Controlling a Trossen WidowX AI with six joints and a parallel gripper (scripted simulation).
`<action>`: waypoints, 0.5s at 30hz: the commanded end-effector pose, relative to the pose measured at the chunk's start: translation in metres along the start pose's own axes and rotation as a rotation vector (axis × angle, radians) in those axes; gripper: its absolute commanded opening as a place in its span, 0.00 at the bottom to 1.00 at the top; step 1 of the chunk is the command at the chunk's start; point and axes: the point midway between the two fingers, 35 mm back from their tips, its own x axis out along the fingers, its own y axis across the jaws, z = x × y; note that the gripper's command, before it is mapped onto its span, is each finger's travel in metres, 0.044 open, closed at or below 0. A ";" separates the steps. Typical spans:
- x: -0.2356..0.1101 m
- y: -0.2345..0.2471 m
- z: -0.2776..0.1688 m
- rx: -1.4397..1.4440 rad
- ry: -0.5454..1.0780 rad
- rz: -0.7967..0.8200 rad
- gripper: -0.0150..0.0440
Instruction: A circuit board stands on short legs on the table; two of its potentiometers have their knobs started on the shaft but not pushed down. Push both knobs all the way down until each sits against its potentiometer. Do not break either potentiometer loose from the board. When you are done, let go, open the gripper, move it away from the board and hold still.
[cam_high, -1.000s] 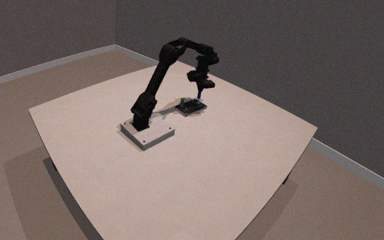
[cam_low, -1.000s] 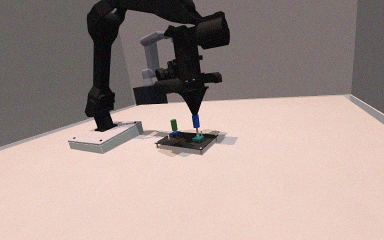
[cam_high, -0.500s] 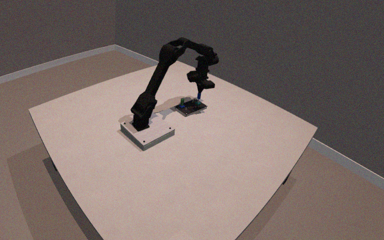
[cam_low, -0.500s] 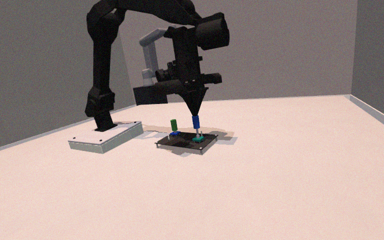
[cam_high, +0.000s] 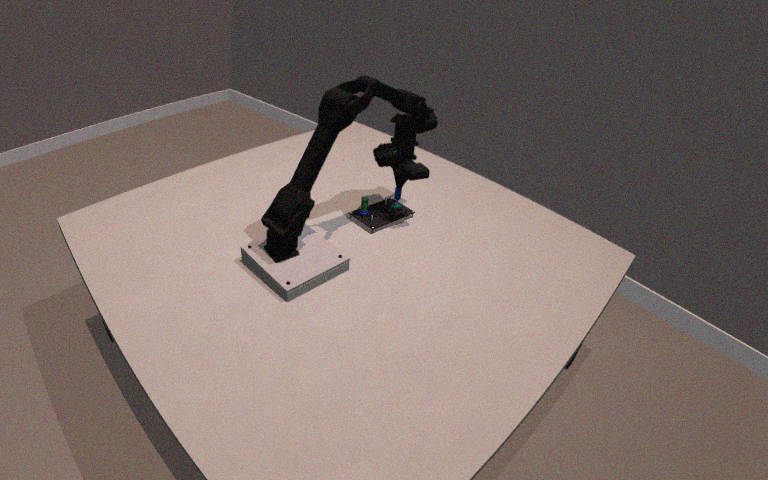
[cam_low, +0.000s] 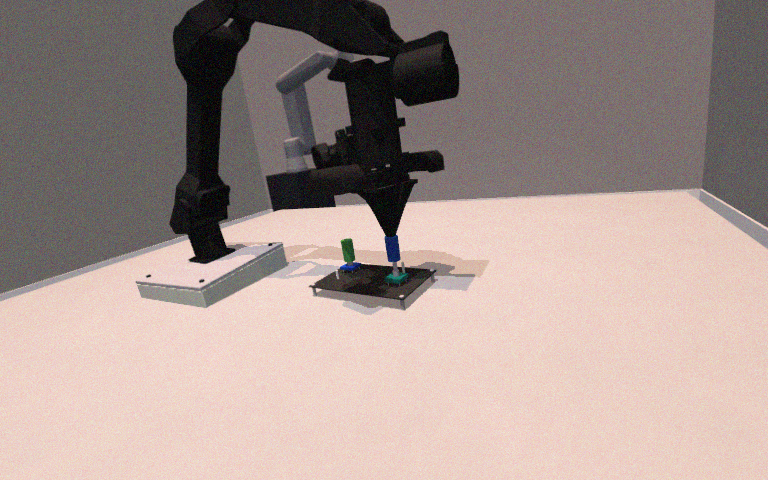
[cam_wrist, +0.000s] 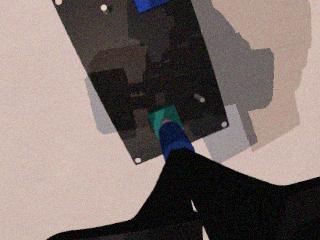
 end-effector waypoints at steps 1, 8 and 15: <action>0.005 -0.001 0.000 -0.004 -0.004 -0.002 0.25; 0.010 -0.001 0.000 -0.004 -0.004 -0.002 0.25; 0.010 -0.001 0.000 -0.004 -0.004 -0.002 0.25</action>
